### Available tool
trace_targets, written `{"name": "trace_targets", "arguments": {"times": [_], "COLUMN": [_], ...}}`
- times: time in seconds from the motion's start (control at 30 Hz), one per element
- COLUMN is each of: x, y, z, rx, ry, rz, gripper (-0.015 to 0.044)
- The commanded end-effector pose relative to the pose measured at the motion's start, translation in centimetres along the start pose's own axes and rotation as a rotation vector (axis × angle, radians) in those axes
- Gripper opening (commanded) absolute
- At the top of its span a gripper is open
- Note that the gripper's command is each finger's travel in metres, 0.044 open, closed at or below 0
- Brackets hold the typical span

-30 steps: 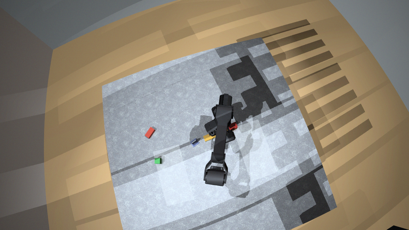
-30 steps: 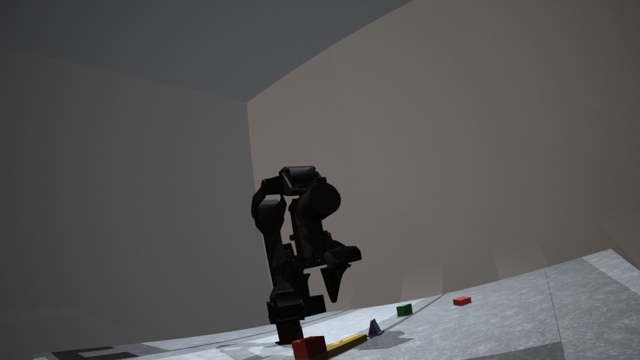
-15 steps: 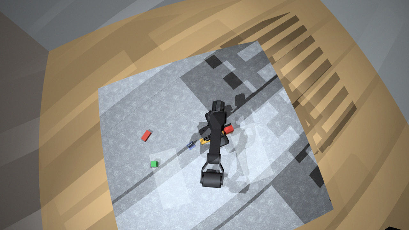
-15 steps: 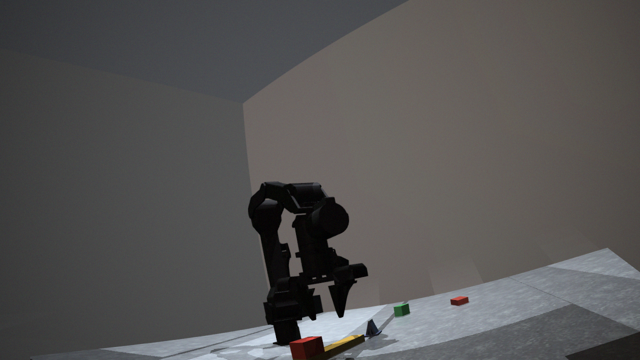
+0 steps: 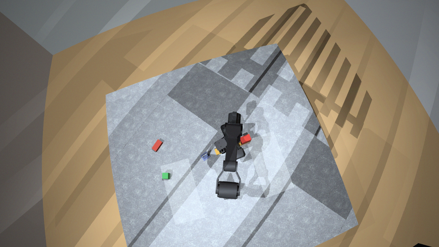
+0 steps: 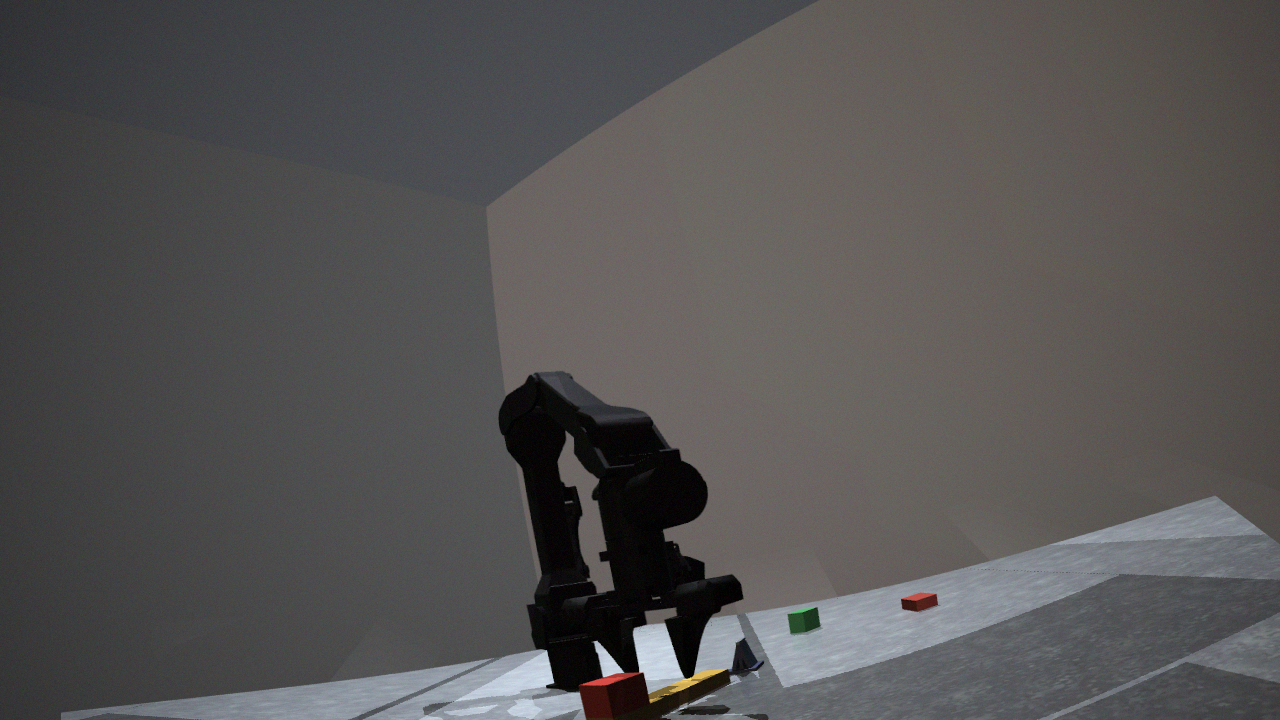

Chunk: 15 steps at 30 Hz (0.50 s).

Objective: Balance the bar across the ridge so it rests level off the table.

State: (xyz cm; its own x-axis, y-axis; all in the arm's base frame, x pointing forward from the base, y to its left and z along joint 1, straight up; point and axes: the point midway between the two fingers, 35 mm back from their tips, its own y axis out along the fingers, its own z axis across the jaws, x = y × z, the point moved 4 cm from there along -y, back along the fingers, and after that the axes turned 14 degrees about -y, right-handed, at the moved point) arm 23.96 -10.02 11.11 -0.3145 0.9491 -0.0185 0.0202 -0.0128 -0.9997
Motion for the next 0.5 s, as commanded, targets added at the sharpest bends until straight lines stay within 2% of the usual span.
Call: {"name": "trace_targets", "arguments": {"times": [0.0, 0.47], "x": [0.1, 0.1], "y": [0.7, 2.6], "z": [0.0, 0.0], "rx": [-0.001, 0.0], "ry": [-0.004, -0.004], "rz": [-0.005, -0.005], "gripper": [0.0315, 0.0315]}}
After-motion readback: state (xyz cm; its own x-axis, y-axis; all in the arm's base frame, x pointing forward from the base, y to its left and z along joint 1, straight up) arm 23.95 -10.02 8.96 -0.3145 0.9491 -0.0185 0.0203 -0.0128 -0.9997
